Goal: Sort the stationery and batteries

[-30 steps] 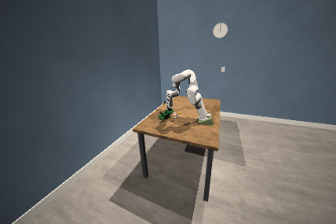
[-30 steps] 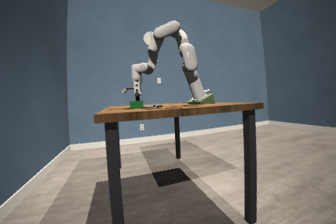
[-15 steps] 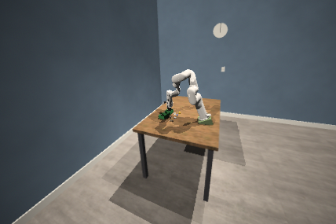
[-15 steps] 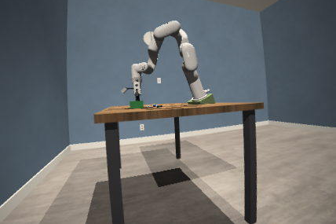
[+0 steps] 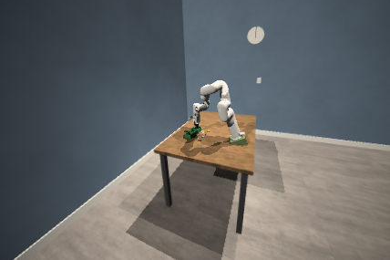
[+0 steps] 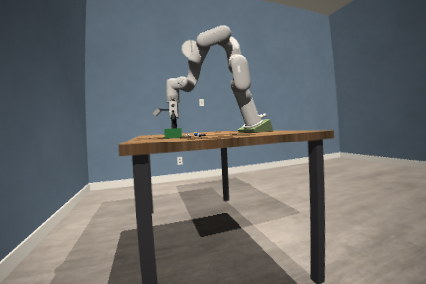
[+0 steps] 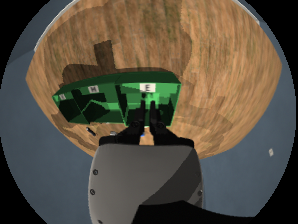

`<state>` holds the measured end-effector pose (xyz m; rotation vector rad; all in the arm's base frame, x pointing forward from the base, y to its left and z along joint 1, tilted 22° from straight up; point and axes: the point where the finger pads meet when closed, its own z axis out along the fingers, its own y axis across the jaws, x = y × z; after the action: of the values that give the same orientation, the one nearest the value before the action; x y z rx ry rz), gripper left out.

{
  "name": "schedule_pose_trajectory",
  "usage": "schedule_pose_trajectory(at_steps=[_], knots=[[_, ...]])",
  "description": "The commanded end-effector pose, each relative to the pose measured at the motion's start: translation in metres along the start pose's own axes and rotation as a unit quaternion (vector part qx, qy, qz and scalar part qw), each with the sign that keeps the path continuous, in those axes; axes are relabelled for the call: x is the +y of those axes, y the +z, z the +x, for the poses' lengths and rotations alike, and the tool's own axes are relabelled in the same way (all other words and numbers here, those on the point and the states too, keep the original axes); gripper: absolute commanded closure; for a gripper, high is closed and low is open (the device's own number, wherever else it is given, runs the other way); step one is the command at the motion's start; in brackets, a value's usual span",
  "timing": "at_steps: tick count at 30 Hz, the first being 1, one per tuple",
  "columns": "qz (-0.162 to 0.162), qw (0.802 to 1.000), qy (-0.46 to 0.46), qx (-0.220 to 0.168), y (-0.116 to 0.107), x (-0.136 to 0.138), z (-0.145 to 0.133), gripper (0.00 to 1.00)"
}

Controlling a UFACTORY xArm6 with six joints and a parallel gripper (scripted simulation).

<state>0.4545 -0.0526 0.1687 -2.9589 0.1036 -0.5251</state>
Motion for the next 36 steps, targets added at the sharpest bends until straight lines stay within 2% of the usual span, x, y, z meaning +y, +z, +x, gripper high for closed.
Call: schedule_pose_trajectory(at_steps=[1,5,13,22,36], knots=[[0.000,1.000,0.000,0.002,-0.008,0.000,0.001,0.93],[0.000,1.000,0.000,0.002,-0.011,0.000,0.001,0.93],[0.000,1.000,0.000,0.002,-0.042,0.000,0.001,0.93],[0.000,1.000,0.000,0.002,-0.042,-0.005,0.001,0.93],[0.000,1.000,0.000,0.002,-0.042,-0.075,0.001,0.93]])
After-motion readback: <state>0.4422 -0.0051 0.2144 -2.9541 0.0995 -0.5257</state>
